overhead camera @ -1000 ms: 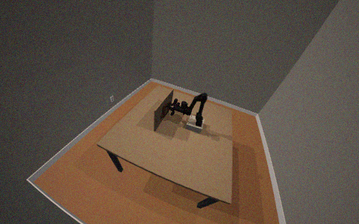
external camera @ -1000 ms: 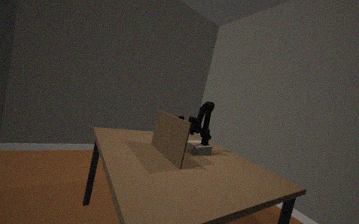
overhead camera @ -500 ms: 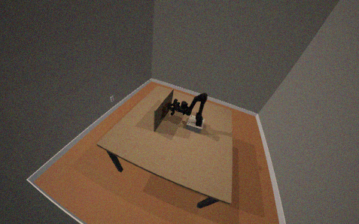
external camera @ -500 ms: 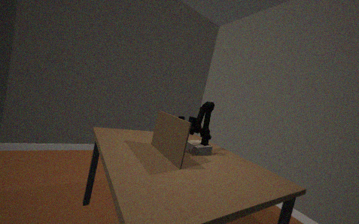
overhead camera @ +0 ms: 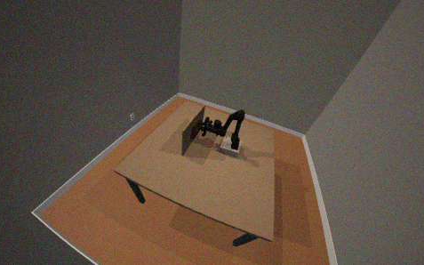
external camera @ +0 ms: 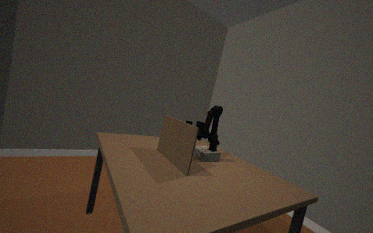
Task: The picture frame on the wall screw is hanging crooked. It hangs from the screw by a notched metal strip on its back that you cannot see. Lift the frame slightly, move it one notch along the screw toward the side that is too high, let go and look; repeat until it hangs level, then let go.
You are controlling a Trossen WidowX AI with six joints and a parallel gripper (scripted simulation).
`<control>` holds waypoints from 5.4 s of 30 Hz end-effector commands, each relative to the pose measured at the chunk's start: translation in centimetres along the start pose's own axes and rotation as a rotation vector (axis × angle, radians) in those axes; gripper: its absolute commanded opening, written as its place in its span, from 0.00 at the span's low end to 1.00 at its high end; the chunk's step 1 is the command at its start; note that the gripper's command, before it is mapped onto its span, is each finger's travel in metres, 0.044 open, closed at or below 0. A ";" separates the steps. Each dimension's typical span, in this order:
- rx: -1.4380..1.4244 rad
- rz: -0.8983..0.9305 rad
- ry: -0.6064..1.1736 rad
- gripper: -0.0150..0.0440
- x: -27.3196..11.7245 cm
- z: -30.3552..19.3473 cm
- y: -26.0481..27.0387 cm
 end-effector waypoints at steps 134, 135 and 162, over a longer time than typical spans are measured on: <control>0.164 -0.003 -0.004 0.69 -12.3 -1.7 11.6; 0.164 -0.003 -0.004 0.69 -12.3 -1.7 11.6; 0.164 -0.003 -0.004 0.69 -12.3 -1.7 11.6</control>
Point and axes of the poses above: the point midway between the two fingers, 35 mm back from their tips, its own x axis out along the fingers, its own y axis across the jaws, z = x × y, the point moved 3 cm from there along -x, back along the fingers, and after that the axes turned 5 degrees about x, right-handed, at the moved point
